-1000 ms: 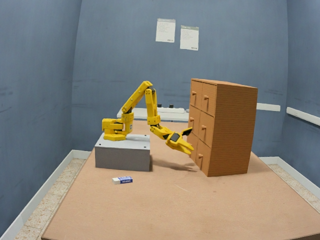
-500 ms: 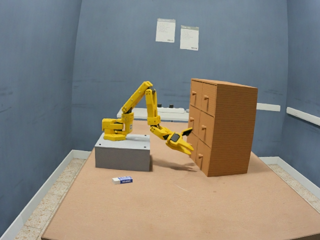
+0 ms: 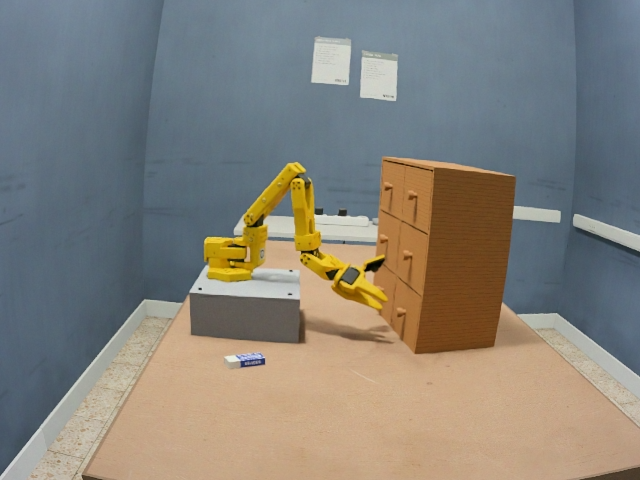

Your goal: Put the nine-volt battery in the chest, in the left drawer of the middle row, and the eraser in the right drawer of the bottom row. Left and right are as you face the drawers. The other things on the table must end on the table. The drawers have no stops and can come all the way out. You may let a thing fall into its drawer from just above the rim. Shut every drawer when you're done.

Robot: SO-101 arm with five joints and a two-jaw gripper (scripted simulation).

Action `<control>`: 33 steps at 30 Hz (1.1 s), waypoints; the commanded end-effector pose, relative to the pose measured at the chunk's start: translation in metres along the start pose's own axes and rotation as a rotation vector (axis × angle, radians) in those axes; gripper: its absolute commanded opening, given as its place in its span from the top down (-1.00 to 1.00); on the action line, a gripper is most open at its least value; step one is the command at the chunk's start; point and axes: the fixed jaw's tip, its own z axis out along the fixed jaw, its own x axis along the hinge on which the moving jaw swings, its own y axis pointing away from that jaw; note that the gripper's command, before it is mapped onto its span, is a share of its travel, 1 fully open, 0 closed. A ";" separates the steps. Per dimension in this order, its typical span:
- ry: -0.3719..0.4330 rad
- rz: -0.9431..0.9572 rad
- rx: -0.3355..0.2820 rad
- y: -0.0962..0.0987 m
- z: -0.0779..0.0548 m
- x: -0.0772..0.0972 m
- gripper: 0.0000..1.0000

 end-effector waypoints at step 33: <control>-0.030 -0.027 -0.024 0.011 0.031 -0.008 0.57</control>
